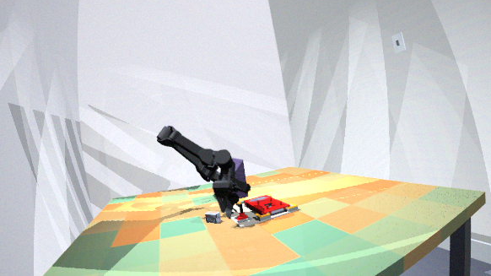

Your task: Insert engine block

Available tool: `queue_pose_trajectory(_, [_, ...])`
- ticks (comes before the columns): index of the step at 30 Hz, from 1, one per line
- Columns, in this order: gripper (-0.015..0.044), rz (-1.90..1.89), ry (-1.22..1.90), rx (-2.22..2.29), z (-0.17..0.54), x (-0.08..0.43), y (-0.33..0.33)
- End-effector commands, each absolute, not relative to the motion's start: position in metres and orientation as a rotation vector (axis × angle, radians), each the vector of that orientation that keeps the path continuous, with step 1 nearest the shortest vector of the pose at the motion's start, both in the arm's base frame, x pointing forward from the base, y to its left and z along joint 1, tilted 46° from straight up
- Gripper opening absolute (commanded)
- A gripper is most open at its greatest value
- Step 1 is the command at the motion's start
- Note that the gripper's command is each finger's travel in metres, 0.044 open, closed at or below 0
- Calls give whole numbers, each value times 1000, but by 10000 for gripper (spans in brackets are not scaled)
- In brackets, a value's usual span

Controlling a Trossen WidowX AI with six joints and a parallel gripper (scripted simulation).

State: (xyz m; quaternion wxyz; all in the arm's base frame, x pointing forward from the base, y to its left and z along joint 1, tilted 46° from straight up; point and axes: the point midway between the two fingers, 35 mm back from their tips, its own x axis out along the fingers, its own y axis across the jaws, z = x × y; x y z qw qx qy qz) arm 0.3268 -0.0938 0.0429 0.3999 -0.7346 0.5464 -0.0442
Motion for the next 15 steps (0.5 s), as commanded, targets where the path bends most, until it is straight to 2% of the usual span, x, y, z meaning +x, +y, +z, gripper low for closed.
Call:
queue_pose_trajectory(1, [440, -168, 1336, -1719, 43, 333, -91])
queue_pose_trajectory(15, [440, -375, 1279, -1263, 48, 335, -91])
